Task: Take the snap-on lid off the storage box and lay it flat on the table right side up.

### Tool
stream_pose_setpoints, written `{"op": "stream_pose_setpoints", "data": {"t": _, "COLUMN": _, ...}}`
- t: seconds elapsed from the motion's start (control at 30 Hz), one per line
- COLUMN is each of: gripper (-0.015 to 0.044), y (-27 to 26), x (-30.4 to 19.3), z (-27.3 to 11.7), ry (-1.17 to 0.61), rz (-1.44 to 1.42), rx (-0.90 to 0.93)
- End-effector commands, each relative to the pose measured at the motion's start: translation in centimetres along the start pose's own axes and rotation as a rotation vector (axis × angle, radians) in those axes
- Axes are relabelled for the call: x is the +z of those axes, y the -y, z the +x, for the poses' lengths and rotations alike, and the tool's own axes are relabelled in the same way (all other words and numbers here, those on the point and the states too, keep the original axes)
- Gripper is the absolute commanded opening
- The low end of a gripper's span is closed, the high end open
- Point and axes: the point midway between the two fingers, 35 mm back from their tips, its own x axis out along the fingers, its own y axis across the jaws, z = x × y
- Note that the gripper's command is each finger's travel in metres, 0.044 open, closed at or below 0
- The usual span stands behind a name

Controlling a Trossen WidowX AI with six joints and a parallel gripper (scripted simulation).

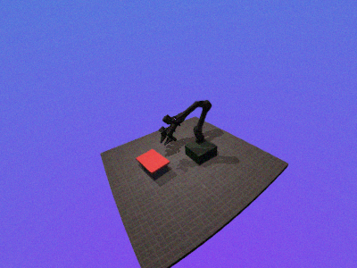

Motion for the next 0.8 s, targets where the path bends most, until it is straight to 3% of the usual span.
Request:
{"op": "stream_pose_setpoints", "data": {"t": 0.0, "gripper": 0.0235, "y": 1.3, "x": -0.1, "z": 0.8, "ry": 0.001, "rz": 0.01, "rx": -0.012}}
{"op": "stream_pose_setpoints", "data": {"t": 0.13, "gripper": 0.0235, "y": 4.4, "x": -0.2, "z": 3.2, "ry": 0.001, "rz": 0.01, "rx": -0.012}}
{"op": "stream_pose_setpoints", "data": {"t": 0.77, "gripper": 0.0235, "y": 4.2, "x": -0.1, "z": 5.0, "ry": 0.001, "rz": 0.01, "rx": -0.012}}
